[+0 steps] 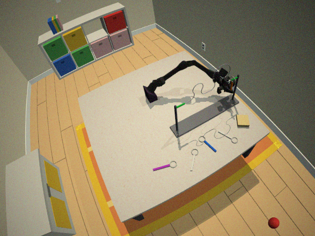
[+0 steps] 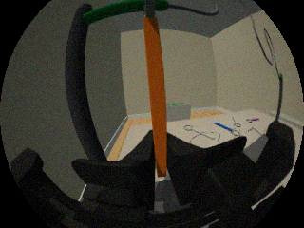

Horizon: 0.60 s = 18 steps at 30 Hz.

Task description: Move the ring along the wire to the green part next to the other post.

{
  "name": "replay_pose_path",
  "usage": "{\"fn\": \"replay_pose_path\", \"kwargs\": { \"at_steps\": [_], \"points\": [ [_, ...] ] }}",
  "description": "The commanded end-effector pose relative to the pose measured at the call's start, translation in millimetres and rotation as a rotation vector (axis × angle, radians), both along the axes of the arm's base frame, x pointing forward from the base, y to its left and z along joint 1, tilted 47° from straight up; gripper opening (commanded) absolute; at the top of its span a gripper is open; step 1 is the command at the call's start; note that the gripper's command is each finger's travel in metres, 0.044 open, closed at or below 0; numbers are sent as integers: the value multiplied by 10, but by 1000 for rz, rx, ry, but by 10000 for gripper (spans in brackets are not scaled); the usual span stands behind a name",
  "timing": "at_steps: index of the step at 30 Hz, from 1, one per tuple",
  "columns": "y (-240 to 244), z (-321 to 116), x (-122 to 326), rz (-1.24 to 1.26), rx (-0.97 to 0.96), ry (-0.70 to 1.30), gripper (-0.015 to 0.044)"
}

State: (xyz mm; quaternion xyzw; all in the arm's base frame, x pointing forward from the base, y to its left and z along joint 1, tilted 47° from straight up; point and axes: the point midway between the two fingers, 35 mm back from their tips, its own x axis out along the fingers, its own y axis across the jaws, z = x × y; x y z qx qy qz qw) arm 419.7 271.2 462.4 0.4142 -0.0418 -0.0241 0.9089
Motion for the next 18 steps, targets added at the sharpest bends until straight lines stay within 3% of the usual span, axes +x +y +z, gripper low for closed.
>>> {"fn": "replay_pose_path", "kwargs": {
  "at_steps": [1, 18],
  "points": [
    [-10, -28, -4, 7, -3, 5, -150],
    [-140, -141, -352, 226, -7, 199, -150]
  ]
}}
